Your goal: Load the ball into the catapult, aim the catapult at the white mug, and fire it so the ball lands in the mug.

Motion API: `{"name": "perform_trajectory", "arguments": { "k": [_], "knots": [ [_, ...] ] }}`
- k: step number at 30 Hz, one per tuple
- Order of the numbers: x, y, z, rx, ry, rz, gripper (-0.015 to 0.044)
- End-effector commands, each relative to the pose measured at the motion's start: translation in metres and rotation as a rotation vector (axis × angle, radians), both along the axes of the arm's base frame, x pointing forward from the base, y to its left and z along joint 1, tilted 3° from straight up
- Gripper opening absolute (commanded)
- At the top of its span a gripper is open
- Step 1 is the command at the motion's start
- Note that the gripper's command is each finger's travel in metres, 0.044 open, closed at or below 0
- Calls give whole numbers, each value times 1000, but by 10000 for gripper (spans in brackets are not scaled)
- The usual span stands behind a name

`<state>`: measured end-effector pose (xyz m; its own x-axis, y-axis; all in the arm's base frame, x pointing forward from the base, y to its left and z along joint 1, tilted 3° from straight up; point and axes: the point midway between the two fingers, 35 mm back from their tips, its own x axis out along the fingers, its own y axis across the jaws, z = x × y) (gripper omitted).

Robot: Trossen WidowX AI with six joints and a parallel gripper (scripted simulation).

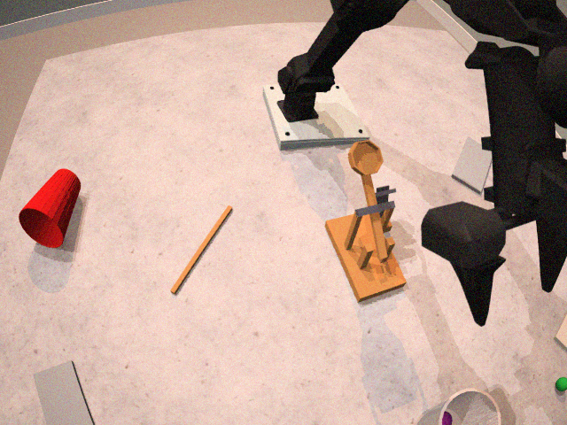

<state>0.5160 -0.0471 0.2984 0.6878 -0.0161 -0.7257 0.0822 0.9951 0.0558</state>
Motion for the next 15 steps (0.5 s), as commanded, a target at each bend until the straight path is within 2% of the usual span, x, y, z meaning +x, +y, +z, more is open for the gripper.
{"name": "perform_trajectory", "arguments": {
  "k": [1,15],
  "knots": [
    [1,0,1,5,-4,-1,440],
    [0,0,1,0,-2,0,440]
  ]
}}
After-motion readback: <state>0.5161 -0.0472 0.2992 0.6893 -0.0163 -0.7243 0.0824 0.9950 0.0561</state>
